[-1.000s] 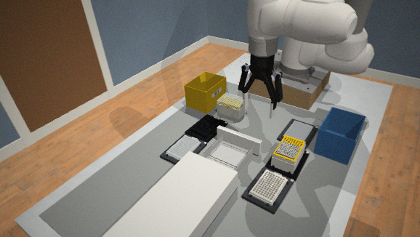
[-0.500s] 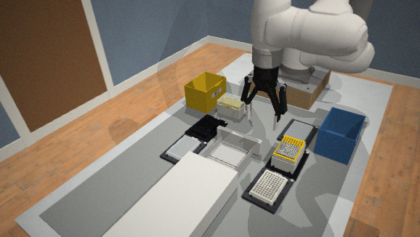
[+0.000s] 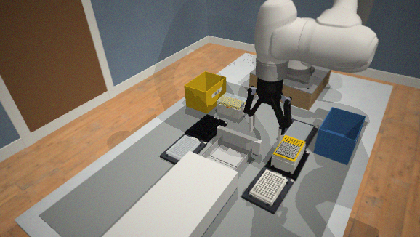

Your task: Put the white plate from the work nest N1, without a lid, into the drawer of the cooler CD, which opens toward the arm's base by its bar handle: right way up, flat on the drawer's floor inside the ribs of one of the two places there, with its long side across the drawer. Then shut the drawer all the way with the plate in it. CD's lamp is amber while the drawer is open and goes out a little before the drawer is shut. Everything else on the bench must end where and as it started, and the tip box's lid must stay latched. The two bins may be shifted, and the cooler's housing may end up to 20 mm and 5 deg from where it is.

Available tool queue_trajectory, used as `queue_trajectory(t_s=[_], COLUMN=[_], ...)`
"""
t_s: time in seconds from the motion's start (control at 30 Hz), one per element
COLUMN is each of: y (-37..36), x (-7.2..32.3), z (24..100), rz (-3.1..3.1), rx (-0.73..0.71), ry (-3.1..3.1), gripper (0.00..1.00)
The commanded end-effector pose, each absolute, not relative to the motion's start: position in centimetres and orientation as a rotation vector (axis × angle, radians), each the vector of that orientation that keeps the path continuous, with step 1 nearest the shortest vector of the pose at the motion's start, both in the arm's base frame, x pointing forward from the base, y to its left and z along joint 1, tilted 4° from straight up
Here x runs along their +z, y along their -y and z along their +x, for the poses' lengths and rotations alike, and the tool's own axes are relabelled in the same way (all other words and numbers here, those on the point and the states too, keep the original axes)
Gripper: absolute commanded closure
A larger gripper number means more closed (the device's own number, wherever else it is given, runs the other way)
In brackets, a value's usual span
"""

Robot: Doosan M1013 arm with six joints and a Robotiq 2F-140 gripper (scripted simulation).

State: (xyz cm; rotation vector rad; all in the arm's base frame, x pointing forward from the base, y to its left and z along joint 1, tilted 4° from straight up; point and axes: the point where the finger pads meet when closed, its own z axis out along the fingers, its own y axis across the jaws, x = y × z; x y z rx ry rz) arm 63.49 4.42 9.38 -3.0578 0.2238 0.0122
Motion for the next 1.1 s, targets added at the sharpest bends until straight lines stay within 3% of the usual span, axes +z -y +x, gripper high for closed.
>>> queue_trajectory(t_s=[0.0,1.07], y=[-5.1,-9.5], x=[9.1,7.0], z=[64.4,70.9], rz=[-3.058,-3.058], rx=[0.012,0.012], ry=[-0.224,-0.224], gripper=[0.34,0.34])
